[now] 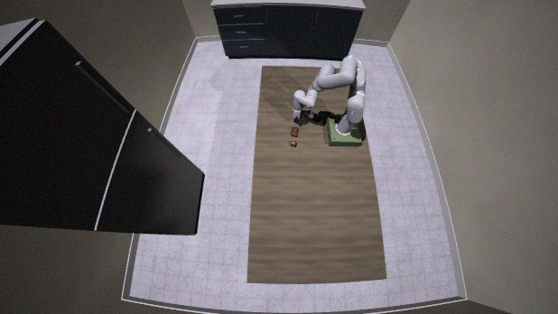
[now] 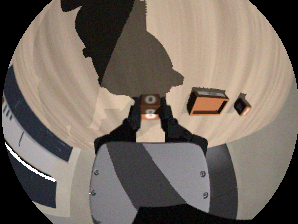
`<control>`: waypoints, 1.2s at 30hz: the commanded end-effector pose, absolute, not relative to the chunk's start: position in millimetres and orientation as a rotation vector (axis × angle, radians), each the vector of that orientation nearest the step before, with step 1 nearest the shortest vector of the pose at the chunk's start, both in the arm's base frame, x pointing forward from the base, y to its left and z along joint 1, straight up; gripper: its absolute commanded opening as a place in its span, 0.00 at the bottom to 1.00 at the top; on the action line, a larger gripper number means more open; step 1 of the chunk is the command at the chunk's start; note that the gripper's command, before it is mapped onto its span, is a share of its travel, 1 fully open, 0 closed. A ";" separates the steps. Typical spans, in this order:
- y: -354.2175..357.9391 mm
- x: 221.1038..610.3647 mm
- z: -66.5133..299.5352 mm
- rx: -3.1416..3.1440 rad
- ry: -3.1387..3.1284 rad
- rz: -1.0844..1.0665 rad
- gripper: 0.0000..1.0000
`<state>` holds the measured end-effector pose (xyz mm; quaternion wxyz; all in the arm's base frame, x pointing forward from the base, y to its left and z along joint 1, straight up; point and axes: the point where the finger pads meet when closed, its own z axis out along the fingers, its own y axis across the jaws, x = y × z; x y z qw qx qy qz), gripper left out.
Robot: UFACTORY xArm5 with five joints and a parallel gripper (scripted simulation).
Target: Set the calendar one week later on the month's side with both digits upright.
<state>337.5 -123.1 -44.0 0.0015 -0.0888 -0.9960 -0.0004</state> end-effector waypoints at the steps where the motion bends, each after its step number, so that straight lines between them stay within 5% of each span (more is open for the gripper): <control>1: -123.5 338.6 -43.3 -0.279 -3.129 0.000 0.27; 30: -123.5 338.6 -43.3 -0.279 -3.129 0.000 0.27; 36: -123.5 338.6 -43.3 -0.279 -3.129 0.000 0.35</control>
